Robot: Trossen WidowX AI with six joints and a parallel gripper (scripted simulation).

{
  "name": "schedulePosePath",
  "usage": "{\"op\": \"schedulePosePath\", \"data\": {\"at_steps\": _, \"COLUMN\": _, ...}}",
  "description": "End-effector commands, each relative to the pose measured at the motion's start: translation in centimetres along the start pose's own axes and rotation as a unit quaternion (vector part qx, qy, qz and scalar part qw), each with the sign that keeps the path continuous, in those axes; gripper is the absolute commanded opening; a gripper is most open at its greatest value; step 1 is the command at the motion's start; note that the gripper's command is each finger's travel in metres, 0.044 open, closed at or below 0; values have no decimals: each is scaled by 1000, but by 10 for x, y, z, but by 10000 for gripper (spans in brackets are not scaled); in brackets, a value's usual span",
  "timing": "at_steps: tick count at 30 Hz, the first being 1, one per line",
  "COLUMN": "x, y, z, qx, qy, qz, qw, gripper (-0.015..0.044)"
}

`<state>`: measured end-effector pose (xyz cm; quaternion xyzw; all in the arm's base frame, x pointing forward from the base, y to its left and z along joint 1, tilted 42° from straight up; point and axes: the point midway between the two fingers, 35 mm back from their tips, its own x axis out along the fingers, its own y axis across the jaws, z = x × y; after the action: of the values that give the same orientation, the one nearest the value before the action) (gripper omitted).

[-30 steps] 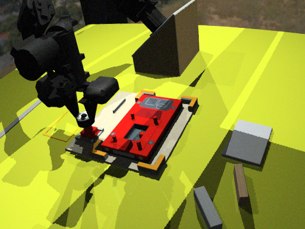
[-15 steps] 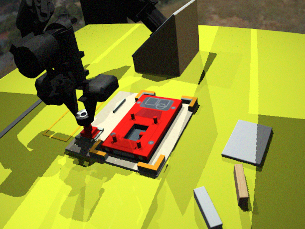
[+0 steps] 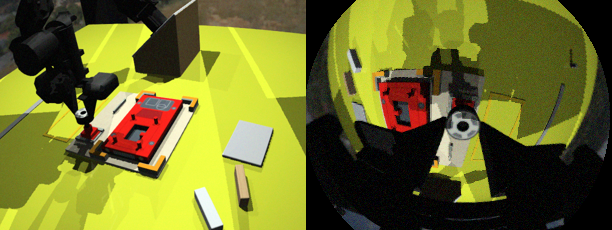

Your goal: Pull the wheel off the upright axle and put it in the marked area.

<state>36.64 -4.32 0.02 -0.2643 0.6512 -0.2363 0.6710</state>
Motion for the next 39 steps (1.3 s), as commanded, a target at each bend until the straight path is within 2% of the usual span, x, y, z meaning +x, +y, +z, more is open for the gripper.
{"op": "schedulePosePath", "data": {"at_steps": 1, "x": -3, "y": 0, "z": 0, "qx": 1, "qy": -1, "qz": 1, "qw": 1000, "gripper": 0}}
{"op": "schedulePosePath", "data": {"at_steps": 39, "x": -15, "y": 0, "z": 0, "qx": 1, "qy": -1, "qz": 0, "qw": 1000, "gripper": 0}}
